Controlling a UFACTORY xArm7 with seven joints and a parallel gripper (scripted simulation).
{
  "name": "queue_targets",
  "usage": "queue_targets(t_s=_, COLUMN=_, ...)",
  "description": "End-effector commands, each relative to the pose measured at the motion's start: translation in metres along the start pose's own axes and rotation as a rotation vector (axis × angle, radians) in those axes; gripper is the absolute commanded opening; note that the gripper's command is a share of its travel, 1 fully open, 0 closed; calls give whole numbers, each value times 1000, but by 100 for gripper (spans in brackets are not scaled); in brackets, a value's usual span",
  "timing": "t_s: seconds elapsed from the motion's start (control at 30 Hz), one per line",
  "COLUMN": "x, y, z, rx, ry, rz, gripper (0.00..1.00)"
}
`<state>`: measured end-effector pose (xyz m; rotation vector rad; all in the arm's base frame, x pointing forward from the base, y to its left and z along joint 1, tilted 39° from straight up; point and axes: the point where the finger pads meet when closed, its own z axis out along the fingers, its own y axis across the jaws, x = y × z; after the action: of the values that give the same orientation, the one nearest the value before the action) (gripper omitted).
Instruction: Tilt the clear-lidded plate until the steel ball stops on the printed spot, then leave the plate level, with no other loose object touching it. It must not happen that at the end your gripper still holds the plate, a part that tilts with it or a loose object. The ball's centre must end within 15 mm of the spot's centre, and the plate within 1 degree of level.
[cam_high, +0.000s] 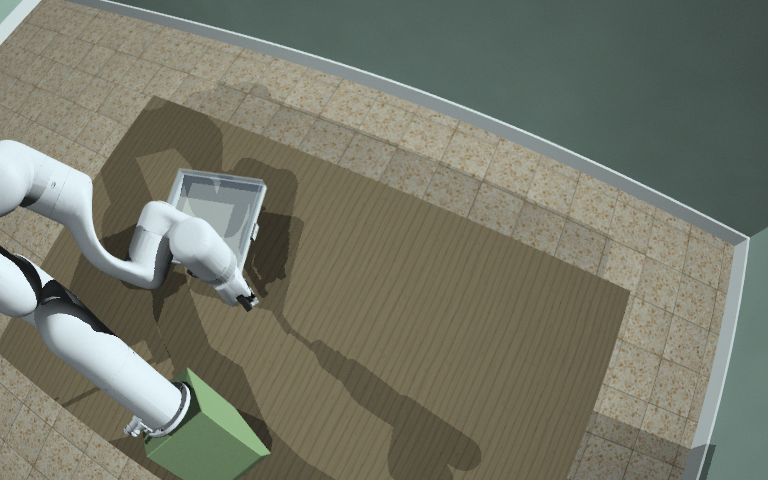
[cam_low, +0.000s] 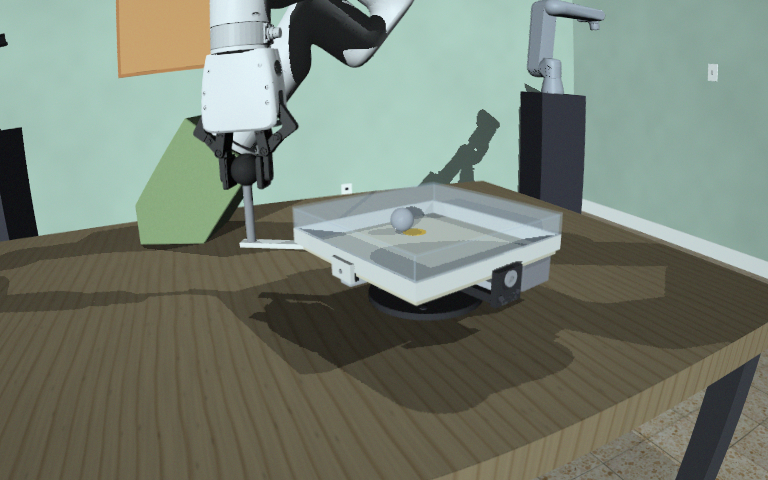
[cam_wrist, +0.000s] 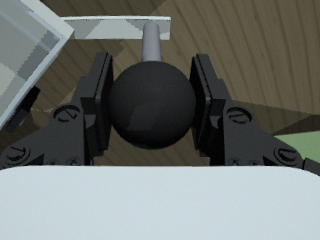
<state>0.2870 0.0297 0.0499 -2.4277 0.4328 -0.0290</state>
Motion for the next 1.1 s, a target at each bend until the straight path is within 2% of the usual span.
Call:
queue_targets(t_s=0.0, x=5, y=-1, z=-3, rx=1, ry=11, rz=-1, gripper=0)
queue_targets(t_s=1.07, x=4, y=0, z=-2, rx=1, ry=11, rz=-1, gripper=0)
